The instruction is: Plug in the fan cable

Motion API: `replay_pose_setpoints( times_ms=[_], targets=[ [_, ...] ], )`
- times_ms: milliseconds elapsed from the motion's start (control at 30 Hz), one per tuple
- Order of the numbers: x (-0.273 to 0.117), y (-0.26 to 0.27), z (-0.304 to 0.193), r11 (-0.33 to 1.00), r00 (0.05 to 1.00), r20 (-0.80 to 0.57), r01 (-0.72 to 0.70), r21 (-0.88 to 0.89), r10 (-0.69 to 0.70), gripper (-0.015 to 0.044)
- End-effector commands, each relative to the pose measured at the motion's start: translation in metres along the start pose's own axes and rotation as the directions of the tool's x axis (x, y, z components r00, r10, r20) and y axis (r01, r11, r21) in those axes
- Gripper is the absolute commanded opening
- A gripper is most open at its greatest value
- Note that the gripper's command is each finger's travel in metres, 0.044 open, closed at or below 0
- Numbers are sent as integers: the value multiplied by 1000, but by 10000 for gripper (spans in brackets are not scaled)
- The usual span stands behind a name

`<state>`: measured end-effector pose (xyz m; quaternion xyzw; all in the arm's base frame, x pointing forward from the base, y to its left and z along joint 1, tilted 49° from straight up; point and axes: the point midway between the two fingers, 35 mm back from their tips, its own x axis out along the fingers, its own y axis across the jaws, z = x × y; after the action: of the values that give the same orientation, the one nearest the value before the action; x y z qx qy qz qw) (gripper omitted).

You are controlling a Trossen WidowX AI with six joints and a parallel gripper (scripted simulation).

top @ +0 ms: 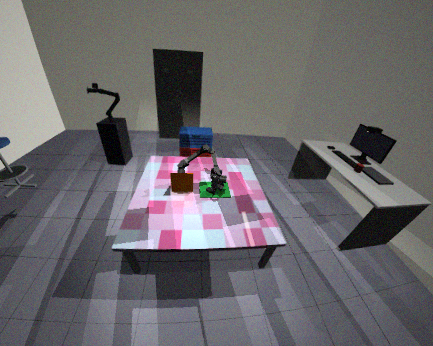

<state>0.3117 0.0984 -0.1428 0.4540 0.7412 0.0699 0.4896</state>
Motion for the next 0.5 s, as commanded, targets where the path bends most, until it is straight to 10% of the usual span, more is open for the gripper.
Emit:
replay_pose_setpoints(
  times_ms=[0,467],
  targets=[
    [0,0,0,1000,1000,0,-1,0,1,0],
    [-50,-1,0,1000,1000,-3,1,30,0,0]
  ],
)
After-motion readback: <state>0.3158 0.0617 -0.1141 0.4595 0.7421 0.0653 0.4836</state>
